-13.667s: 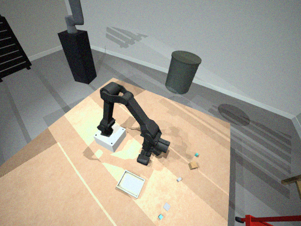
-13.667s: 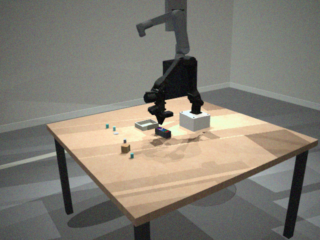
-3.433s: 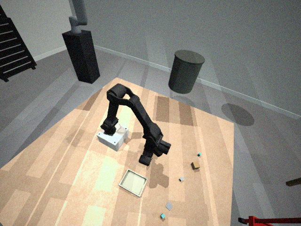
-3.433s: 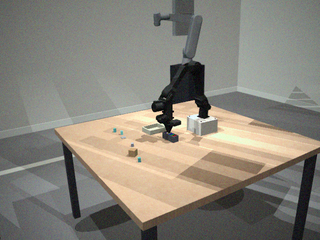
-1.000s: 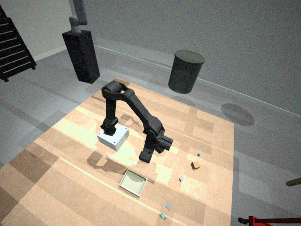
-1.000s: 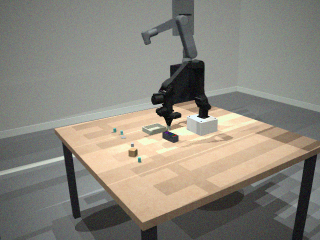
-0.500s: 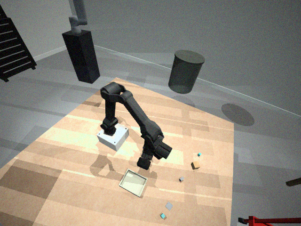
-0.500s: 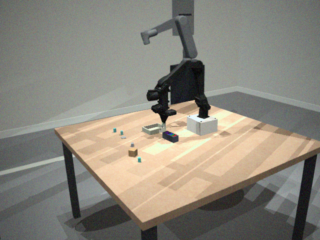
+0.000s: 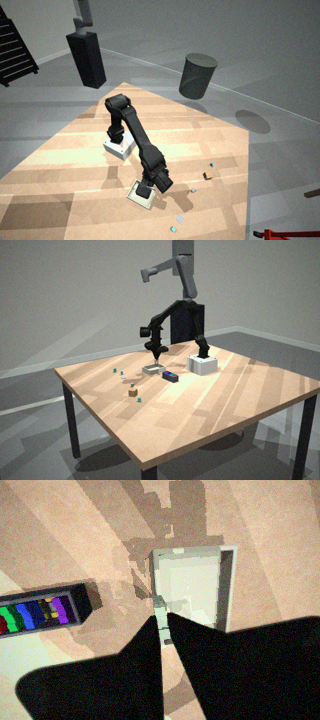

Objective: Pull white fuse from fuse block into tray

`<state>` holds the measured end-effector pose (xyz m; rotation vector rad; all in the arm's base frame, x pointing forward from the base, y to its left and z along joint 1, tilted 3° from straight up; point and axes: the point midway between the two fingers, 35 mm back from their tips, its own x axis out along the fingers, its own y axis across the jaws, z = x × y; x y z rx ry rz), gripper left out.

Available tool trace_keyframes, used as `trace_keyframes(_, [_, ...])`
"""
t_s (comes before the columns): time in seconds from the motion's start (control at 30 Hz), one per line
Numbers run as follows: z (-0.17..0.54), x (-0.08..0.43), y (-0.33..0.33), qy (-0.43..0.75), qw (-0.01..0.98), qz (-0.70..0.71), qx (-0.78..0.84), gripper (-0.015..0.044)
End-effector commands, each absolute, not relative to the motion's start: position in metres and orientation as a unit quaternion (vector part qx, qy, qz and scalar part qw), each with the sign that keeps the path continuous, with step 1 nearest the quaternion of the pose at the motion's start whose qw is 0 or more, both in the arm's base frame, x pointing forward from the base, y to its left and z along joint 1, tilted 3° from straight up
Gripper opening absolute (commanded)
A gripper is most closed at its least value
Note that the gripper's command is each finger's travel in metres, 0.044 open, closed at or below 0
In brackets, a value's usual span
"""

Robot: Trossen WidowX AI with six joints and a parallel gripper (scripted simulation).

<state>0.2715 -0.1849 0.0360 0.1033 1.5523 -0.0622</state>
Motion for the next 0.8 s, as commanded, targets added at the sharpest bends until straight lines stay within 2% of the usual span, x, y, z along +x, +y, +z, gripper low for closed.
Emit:
trace_keyframes(0.0, [0.032, 0.263, -0.205, 0.705, 0.708, -0.027, 0.047, 0.0])
trace_keyframes(0.2, [0.03, 0.248, -0.235, 0.705, 0.707, -0.028, 0.047, 0.0])
trace_keyframes(0.77, [0.008, 0.248, -0.236, 0.705, 0.707, -0.028, 0.047, 0.0])
